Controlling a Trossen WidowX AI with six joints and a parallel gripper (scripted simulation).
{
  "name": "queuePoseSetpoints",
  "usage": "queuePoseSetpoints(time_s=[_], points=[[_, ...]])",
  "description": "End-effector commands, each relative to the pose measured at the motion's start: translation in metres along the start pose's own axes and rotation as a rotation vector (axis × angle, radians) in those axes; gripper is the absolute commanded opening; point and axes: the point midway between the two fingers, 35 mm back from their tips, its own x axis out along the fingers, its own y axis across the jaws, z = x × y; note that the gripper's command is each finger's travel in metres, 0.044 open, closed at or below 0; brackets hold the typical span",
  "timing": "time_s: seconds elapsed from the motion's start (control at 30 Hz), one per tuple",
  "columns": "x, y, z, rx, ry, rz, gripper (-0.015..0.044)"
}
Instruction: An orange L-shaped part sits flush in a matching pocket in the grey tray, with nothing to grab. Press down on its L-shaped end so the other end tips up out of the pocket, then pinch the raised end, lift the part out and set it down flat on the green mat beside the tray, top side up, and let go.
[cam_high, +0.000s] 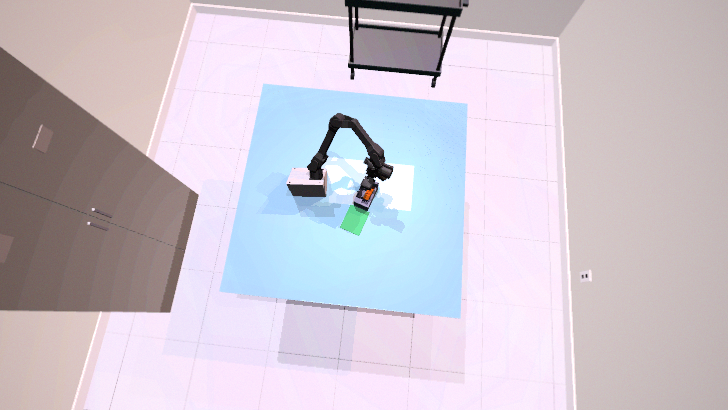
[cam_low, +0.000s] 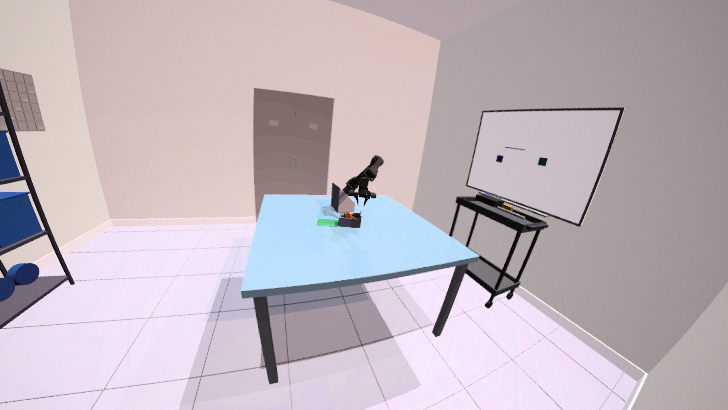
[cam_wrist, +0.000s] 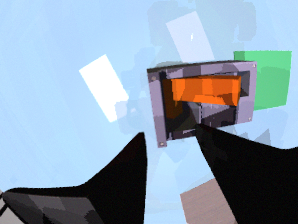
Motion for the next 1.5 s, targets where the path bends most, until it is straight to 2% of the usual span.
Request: queuePoseSetpoints(time_s=[0.0,0.67,0.73,0.8,1.33,1.47], points=[[-0.001,0.0,0.001,0.002,-0.006,0.001,0.018],[-0.001,0.0,0.001,0.002,-0.006,0.001,0.018],[-0.001,-0.002,0.002,-0.041,-0.006,0.0,0.0233],[-0.001,-0.007,0.003,-0.137,-0.006,-0.001,0.028],[0.0,-0.069,0.009,-1.453,0.014,-0.001,0.028],[0.0,-0.074,0.009,-1.575,0.016,0.001,0.028]])
